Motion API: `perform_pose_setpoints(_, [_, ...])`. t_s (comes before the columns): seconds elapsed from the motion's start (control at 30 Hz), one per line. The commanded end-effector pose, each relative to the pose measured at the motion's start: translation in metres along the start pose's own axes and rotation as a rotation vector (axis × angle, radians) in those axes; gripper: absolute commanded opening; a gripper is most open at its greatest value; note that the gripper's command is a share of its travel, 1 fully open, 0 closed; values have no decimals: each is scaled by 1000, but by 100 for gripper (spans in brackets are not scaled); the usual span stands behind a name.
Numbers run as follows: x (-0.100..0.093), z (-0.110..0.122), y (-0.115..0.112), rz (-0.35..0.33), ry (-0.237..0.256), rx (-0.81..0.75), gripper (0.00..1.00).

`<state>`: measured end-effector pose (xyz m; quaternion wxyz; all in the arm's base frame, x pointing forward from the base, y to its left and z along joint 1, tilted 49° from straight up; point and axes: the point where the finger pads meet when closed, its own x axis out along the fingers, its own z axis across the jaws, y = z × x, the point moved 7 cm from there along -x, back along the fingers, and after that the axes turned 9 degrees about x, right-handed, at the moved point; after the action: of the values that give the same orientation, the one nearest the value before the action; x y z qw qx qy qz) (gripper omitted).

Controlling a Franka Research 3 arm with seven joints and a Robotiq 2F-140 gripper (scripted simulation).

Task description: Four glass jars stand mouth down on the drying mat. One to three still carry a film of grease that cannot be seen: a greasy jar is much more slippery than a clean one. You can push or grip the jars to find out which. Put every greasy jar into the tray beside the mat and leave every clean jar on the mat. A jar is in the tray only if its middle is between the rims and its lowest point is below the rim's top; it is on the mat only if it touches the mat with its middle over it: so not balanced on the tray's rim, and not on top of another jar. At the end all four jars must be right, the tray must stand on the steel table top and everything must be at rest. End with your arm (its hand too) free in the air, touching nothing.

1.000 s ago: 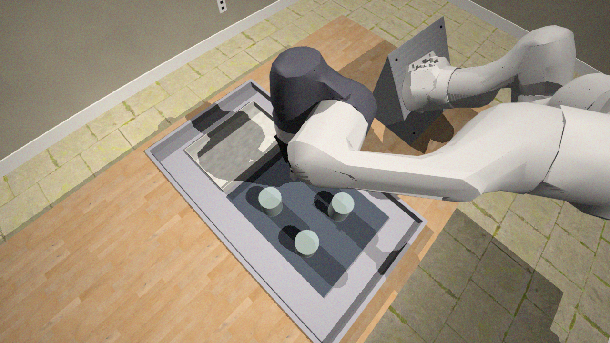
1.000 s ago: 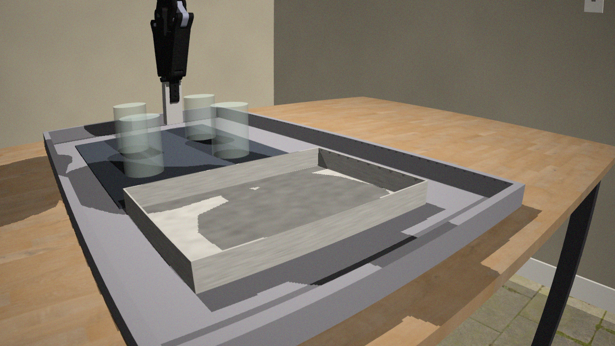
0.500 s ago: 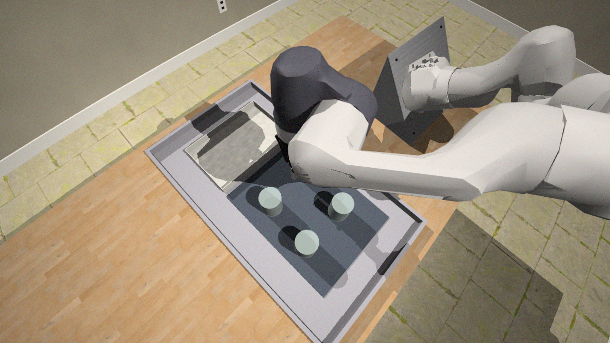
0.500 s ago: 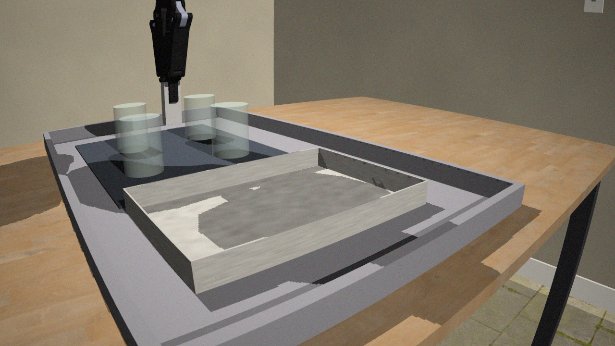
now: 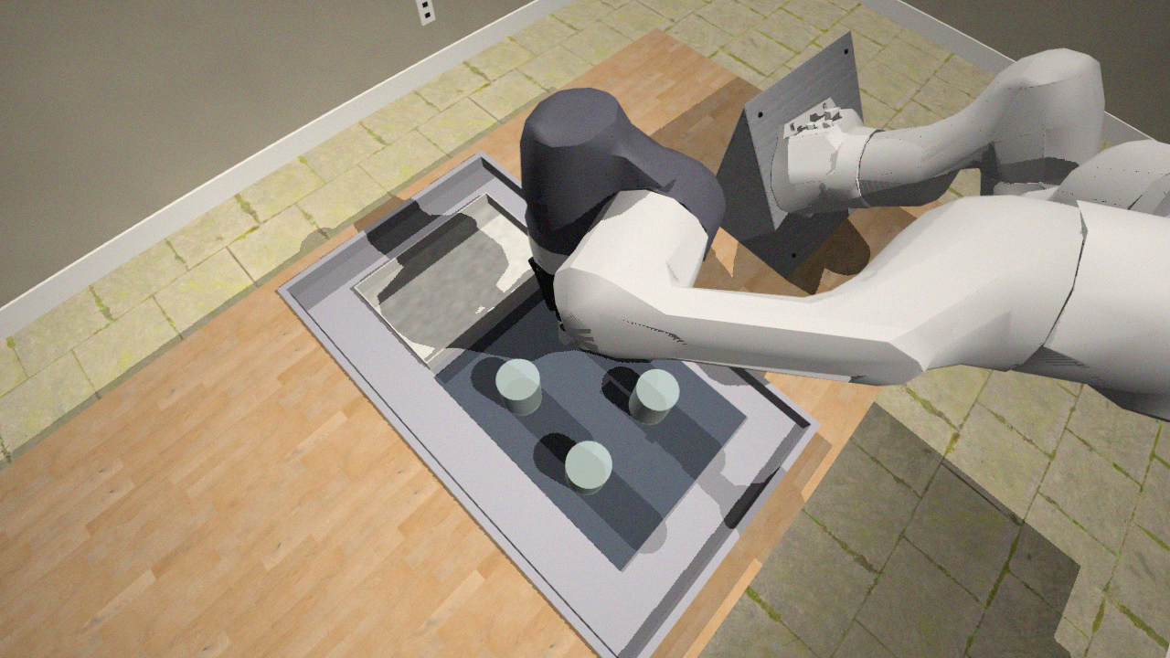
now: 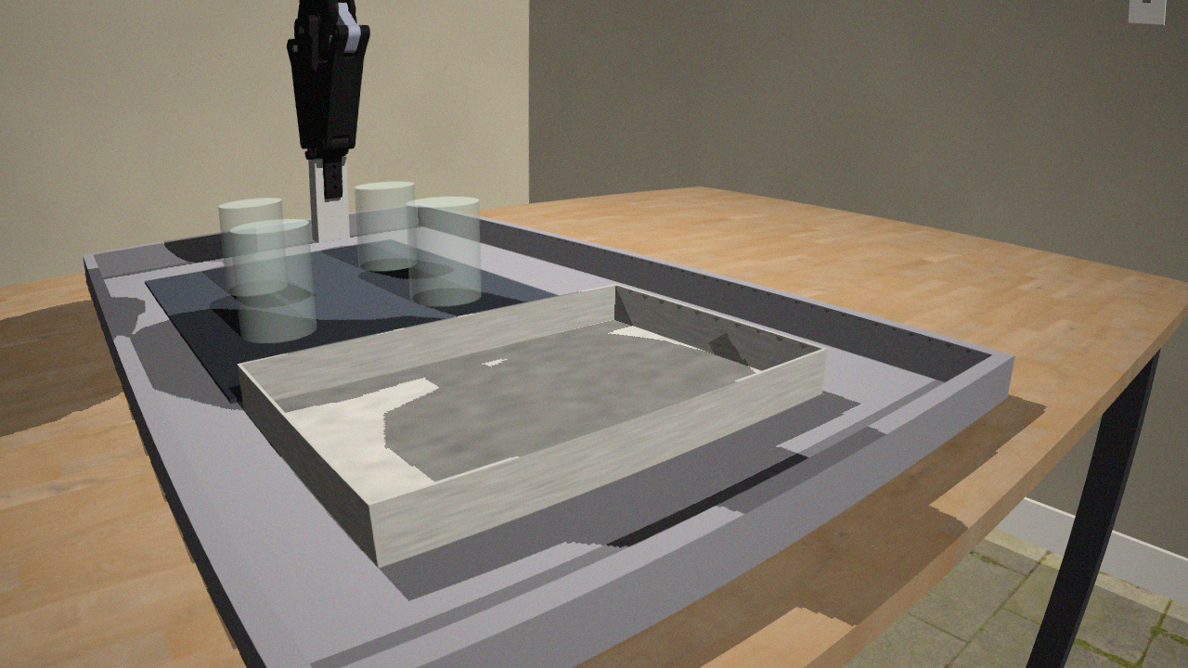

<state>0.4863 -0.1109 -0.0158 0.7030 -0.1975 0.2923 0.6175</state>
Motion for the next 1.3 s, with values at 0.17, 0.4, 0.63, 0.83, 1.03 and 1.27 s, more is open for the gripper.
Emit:
perform_pose_setpoints(0.17, [-1,-1,1,-5,1,-3,0])
perform_pose_setpoints(0.4, [-1,-1,2,-5,1,-3,0])
perform_pose_setpoints(0.63, [-1,-1,2,-5,1,-3,0])
perform_pose_setpoints(0.83, [-1,-1,3,-5,1,-3,0])
perform_pose_setpoints(1.03, [-1,-1,4,-5,1,-3,0])
perform_pose_setpoints(1.27, [-1,-1,5,-5,1,-3,0])
